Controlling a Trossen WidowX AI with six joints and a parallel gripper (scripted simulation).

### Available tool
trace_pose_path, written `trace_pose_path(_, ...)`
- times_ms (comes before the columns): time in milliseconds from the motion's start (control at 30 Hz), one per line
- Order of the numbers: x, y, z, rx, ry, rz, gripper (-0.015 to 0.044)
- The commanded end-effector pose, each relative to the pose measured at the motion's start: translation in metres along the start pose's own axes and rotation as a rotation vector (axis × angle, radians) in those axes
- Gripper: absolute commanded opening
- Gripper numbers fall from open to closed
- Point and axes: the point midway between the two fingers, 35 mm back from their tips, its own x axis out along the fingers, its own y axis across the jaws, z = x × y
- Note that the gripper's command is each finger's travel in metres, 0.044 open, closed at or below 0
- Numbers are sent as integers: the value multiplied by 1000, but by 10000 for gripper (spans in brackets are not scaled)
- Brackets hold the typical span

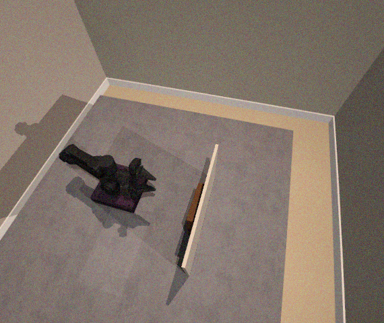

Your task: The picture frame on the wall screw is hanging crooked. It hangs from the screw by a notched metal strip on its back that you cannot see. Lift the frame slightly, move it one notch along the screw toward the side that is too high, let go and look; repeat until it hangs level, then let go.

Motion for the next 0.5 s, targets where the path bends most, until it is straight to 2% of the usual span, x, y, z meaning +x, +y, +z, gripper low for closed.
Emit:
trace_pose_path(0,-14,0,-5,-18,11,-5,260)
trace_pose_path(467,-14,0,-5,-23,25,10,260)
